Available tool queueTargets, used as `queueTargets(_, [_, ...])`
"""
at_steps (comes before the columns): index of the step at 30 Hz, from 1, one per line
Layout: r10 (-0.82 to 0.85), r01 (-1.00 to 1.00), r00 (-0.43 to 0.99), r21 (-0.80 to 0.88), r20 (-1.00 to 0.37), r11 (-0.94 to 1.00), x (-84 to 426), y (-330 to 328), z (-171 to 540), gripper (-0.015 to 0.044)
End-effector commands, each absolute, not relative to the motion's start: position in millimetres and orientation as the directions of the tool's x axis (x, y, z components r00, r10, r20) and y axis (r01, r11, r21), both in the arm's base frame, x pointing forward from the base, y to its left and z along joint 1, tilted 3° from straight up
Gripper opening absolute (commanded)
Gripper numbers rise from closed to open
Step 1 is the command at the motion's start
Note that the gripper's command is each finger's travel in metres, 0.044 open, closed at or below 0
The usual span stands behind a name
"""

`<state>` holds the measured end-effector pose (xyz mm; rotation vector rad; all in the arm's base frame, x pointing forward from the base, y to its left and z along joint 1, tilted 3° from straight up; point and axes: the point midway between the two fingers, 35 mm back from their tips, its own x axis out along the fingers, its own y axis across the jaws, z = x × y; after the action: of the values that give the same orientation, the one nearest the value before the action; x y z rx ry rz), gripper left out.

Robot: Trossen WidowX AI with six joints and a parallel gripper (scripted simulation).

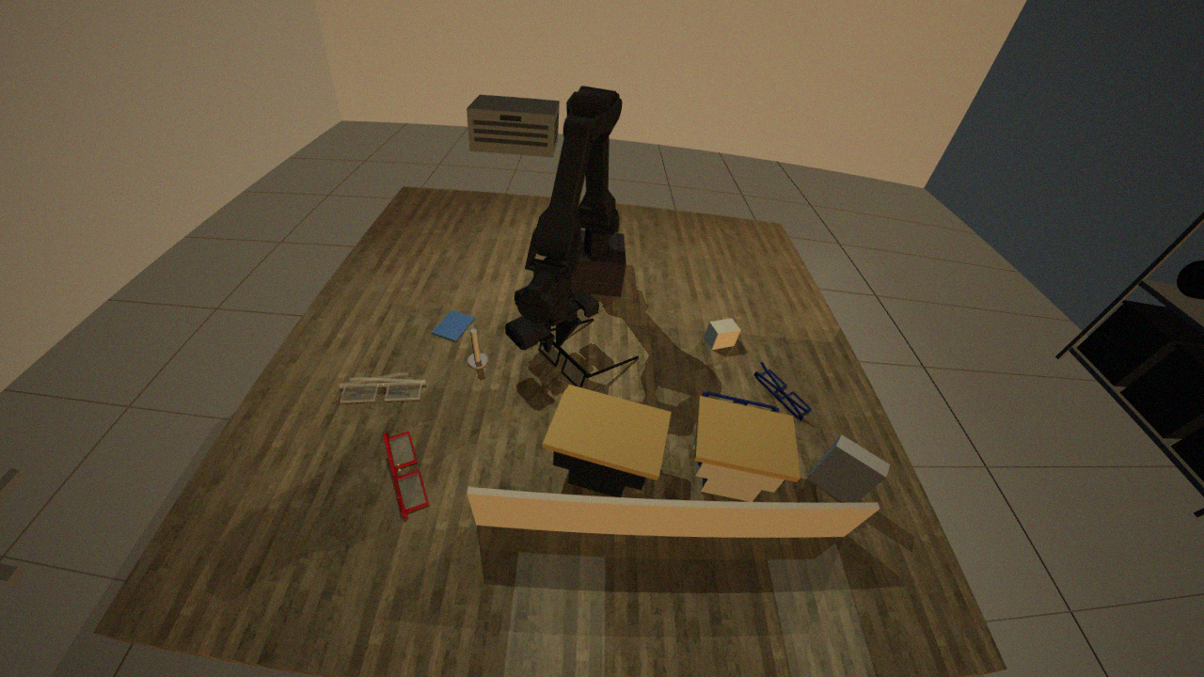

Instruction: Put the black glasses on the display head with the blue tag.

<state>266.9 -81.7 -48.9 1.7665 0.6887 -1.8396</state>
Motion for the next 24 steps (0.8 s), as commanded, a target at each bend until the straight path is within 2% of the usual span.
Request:
queueTargets(1, [-0.006,0.661,-0.038,-0.02,-0.999,-0.75,267,-82,-48,0.01])
queueTargets(16, [-0.006,0.661,-0.038,-0.02,-0.999,-0.75,267,-82,-48,0.0])
queueTargets(24, [-0.006,0.661,-0.037,-0.02,-0.999,-0.75,269,-82,-37,0.0])
